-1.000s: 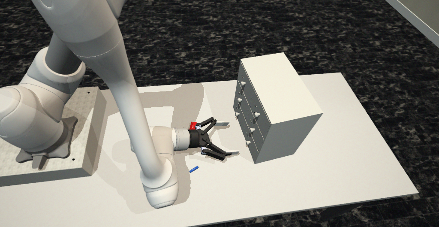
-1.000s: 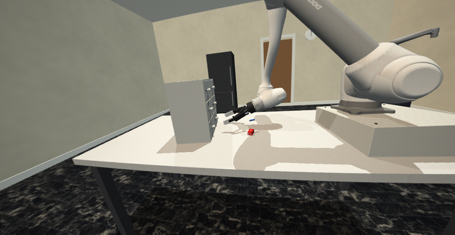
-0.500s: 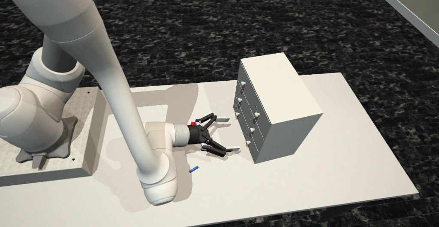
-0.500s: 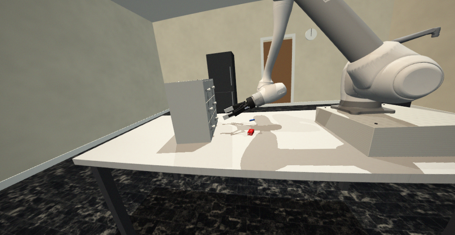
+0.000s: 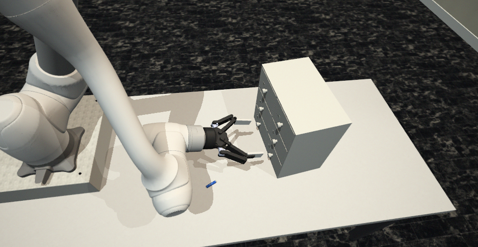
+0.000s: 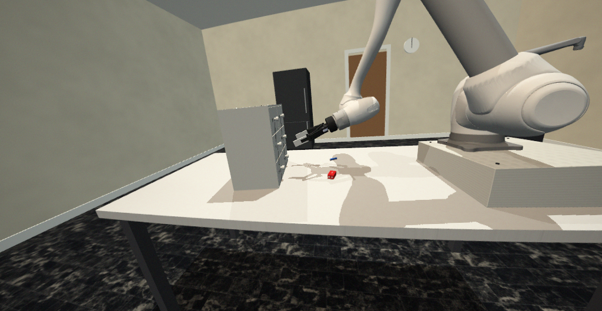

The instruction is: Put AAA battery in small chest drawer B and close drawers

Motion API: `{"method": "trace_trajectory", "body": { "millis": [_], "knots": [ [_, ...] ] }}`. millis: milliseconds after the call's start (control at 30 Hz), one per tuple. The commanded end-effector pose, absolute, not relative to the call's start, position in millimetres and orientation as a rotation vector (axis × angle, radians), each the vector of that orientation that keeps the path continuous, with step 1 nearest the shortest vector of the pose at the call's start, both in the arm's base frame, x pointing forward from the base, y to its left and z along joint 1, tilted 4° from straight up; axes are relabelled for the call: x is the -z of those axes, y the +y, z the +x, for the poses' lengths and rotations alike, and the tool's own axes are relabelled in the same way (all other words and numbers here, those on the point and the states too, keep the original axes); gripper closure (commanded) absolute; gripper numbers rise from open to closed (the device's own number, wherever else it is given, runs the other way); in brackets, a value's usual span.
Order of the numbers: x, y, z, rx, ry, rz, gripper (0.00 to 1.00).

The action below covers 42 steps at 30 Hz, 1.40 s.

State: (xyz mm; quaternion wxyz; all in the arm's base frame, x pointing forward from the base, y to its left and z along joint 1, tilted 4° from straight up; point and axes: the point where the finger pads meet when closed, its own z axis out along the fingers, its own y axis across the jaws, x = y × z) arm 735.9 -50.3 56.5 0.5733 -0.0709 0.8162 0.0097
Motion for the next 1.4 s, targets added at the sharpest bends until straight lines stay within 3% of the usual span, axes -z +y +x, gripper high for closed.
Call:
{"method": "trace_trajectory", "body": {
  "millis": [0, 1367],
  "knots": [
    [-65, -50, 736, -0.023, 1.914, -0.166, 0.0],
    [-82, -50, 721, -0.009, 2.095, -0.174, 0.0]
  ]
}}
